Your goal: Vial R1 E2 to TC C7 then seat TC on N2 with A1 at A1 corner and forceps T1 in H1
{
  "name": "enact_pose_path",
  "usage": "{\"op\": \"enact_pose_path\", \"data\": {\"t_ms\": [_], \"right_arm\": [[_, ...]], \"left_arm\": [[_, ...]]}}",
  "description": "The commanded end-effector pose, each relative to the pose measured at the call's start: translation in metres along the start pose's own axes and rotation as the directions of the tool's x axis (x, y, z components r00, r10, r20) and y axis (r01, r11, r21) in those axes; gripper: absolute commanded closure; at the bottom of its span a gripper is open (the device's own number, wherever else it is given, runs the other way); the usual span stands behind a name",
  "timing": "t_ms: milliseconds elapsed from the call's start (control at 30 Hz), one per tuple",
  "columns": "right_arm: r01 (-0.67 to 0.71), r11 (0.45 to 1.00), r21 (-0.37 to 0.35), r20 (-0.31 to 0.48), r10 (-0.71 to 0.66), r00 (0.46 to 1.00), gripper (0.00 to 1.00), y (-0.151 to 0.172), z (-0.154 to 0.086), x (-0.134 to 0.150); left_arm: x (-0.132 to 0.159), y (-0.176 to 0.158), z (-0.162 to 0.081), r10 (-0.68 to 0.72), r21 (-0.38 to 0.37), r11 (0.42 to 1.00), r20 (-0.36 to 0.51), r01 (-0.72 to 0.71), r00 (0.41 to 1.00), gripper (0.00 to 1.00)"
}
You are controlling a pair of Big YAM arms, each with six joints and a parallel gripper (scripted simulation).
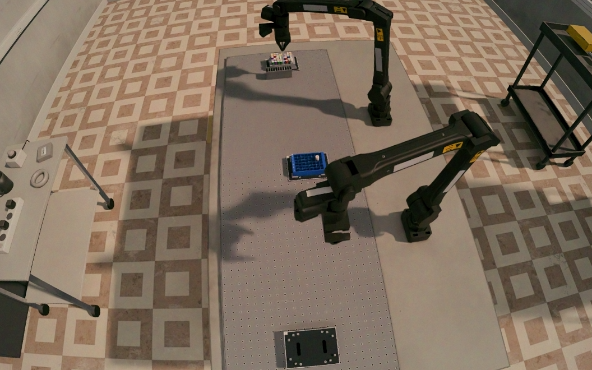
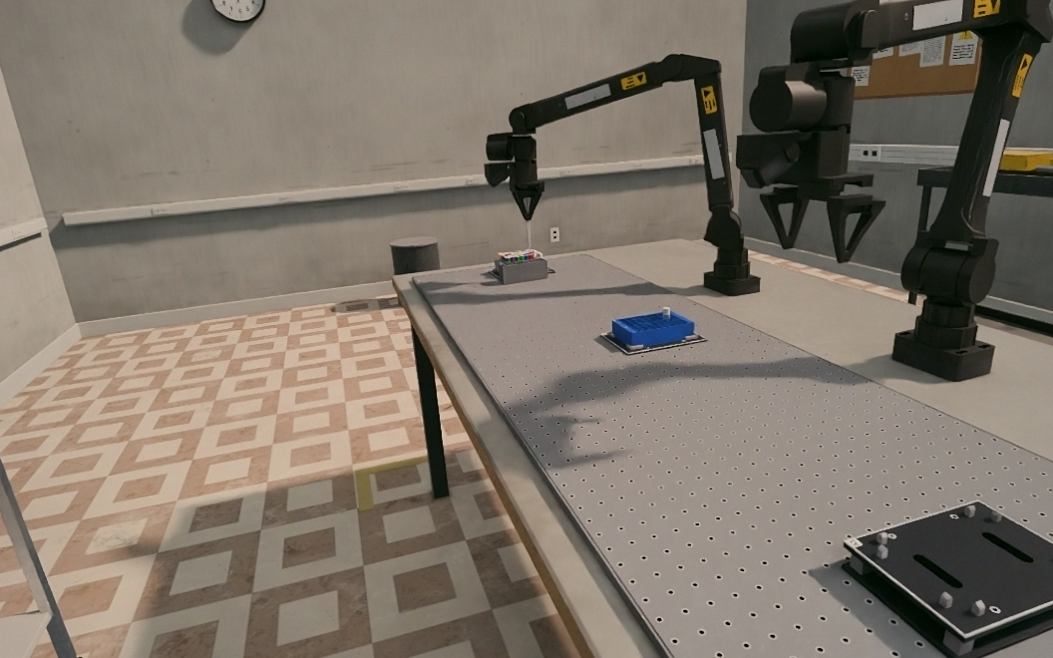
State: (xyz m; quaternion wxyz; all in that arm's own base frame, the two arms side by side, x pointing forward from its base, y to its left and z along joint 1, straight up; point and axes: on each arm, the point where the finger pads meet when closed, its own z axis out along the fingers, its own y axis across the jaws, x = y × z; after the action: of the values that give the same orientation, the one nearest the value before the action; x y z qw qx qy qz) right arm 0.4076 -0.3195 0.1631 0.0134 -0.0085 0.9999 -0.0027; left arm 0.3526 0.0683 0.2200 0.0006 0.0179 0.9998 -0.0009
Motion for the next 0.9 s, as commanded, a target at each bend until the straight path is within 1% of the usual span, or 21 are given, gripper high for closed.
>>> {"op": "enact_pose_path", "data": {"t_ms": [0,833,867], "right_arm": [[0.0,1.0,0.024,0.031,-0.001,1.0,0.93,-0.005,-0.014,-0.009],[0.0,1.0,0.024,0.031,-0.001,1.0,0.93,-0.004,-0.014,-0.009],[0.001,1.0,0.025,0.034,-0.001,0.999,0.93,0.006,-0.013,-0.007]], "left_arm": [[-0.008,0.003,-0.014,-0.005,-0.01,1.0,0.034,0.006,0.999,0.0],[-0.008,0.003,-0.014,-0.005,-0.01,1.0,0.034,0.006,0.999,0.0],[-0.008,0.003,-0.014,-0.005,-0.01,1.0,0.034,0.006,0.999,0.0]]}}
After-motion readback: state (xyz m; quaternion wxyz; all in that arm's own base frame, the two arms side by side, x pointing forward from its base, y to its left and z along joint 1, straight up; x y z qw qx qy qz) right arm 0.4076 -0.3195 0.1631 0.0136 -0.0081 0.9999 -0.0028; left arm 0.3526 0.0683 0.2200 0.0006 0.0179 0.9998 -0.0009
